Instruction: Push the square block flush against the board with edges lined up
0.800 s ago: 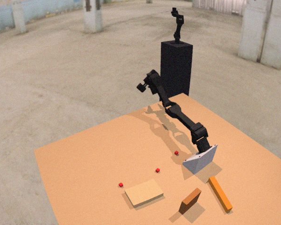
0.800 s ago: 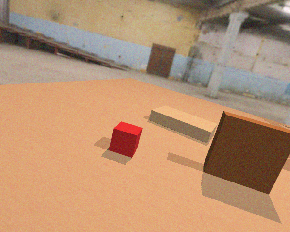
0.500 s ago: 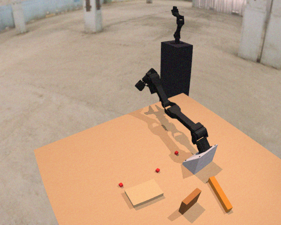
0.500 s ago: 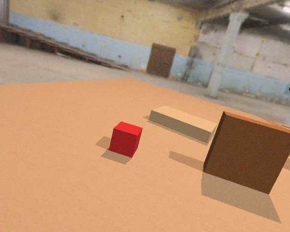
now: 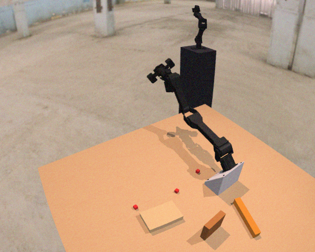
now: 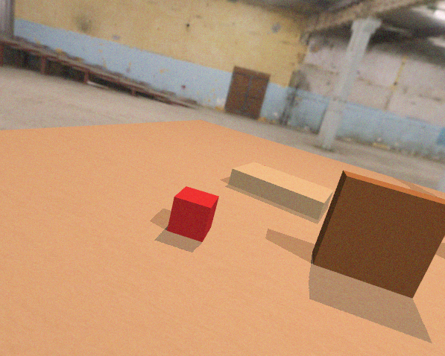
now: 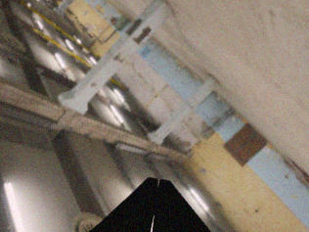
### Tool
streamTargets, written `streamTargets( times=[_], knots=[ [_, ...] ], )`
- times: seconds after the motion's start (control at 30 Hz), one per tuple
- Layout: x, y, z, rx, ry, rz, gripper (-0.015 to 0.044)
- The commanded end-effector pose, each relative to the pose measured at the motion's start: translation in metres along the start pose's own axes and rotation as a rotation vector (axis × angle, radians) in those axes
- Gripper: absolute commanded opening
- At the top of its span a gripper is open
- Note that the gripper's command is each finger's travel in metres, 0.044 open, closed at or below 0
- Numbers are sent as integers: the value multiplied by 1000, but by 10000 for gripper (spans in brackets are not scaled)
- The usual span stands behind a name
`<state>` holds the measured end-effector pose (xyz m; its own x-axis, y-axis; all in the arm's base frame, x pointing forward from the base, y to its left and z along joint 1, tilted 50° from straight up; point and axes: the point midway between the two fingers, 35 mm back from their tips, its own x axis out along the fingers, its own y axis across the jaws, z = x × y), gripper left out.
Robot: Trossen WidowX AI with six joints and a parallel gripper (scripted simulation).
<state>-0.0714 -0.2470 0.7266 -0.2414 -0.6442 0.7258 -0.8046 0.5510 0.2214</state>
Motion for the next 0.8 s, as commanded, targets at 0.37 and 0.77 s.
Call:
streamTargets(
  times=[0.37,0.77],
  knots=[
    [-88,79,-167,-71,450,187,0],
    [-175,106,-250,-147,698,306,0]
  ],
)
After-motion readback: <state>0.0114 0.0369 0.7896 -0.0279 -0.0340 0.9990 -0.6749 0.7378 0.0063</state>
